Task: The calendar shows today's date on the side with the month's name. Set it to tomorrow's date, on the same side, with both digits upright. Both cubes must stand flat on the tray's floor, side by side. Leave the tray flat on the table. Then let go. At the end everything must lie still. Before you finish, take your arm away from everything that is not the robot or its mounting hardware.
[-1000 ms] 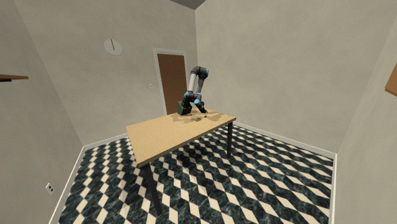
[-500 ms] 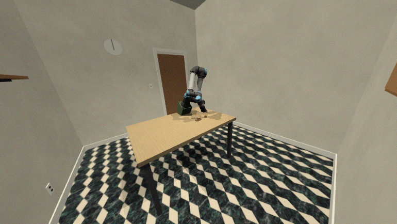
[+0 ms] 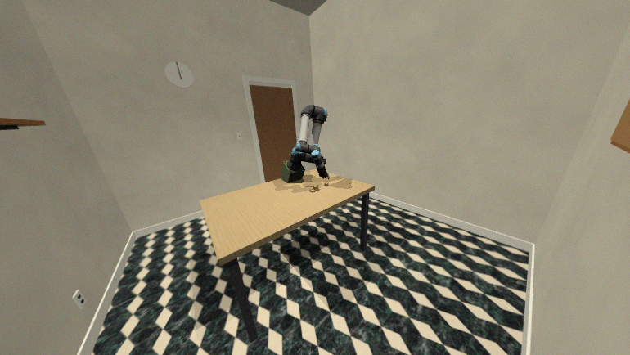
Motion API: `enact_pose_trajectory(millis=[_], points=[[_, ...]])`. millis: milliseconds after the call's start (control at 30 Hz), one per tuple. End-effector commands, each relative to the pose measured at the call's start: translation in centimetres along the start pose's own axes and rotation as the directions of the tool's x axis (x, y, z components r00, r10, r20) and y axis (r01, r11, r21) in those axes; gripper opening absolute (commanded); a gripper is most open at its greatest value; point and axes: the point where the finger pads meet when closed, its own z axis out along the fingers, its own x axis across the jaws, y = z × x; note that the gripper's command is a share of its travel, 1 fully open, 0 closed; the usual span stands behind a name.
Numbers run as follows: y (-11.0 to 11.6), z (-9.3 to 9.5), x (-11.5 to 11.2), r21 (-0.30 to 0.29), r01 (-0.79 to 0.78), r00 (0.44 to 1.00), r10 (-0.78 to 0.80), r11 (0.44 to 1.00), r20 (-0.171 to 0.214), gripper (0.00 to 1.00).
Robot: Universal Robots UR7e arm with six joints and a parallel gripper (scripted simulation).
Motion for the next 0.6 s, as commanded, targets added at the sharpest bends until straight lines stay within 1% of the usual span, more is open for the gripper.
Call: enact_pose_trajectory(millis=[0,67,133,267,433,567], points=[[-0.08,0.15,-0.14,-0.039,0.003,1.000,-0.003,0.999,0.011,1.00],[-0.12,0.23,-0.21,-0.068,0.005,1.000,-0.004,0.998,0.016,1.00],[-0.12,0.23,-0.21,-0.068,0.005,1.000,-0.004,0.998,0.016,1.00],[-0.18,0.29,-0.25,-0.137,0.006,1.000,-0.004,0.991,0.019,1.00],[-0.24,0.14,-0.09,-0.213,0.003,1.000,-0.001,0.977,0.008,1.00],[-0.28,0.01,0.04,-0.244,0.000,1.000,0.000,0.970,-0.001,1.00]])
